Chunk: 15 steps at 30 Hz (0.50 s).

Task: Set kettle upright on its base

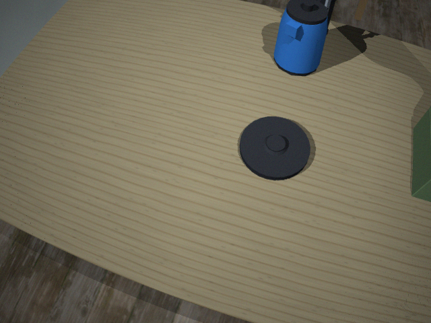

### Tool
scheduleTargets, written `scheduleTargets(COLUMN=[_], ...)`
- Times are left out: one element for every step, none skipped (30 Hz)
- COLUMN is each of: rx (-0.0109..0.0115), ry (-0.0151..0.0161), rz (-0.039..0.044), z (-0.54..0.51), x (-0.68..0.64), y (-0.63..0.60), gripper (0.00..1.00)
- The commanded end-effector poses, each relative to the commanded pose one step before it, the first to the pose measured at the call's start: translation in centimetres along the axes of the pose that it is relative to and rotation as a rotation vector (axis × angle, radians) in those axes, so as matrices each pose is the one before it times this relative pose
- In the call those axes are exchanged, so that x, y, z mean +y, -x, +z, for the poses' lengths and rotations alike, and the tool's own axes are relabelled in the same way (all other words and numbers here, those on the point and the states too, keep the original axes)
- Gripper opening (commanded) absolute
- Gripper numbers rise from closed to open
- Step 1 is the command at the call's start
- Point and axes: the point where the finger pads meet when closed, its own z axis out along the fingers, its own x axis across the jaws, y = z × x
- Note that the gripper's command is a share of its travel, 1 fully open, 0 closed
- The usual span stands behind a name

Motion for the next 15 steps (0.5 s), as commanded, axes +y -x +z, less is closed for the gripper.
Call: scheduleTargets(rx=[0.00030, 0.00007, 0.00011, 0.00012, 0.00019, 0.00027, 0.00036, 0.00000, 0.00000, -0.00008, -0.00272, -0.00320, -0.00226, -0.00001, 0.00013], ry=[-0.00227, 0.00001, 0.00002, 0.00004, 0.00006, 0.00008, 0.00011, 0.00000, 0.00000, -0.00012, -0.00140, -0.00164, -0.00120, -0.00014, 0.00006], rz=[0.00116, 0.00000, -0.00001, -0.00002, -0.00003, -0.00004, -0.00005, 0.00000, 0.00000, -0.00007, -0.00008, -0.00010, -0.00011, -0.00012, -0.00001], z=[0.173, -0.006, -0.011, -0.017, -0.027, -0.038, -0.051, 0.000, 0.000, -0.065, -0.083, -0.098, -0.112, -0.124, -0.120], x=[-0.069, 0.000, 0.001, 0.002, 0.003, 0.004, 0.005, 0.000, 0.000, -0.002, -0.044, -0.051, -0.037, -0.001, 0.003], y=[0.068, -0.003, -0.005, -0.007, -0.011, -0.016, -0.021, 0.000, 0.000, -0.009, 0.076, 0.090, 0.056, -0.020, -0.007], gripper=[0.00, 0.00, 0.00, 0.00, 0.00, 0.00, 0.00, 0.00, 0.00, 0.00, 0.00, 0.00, 0.00, 0.00, 0.00])
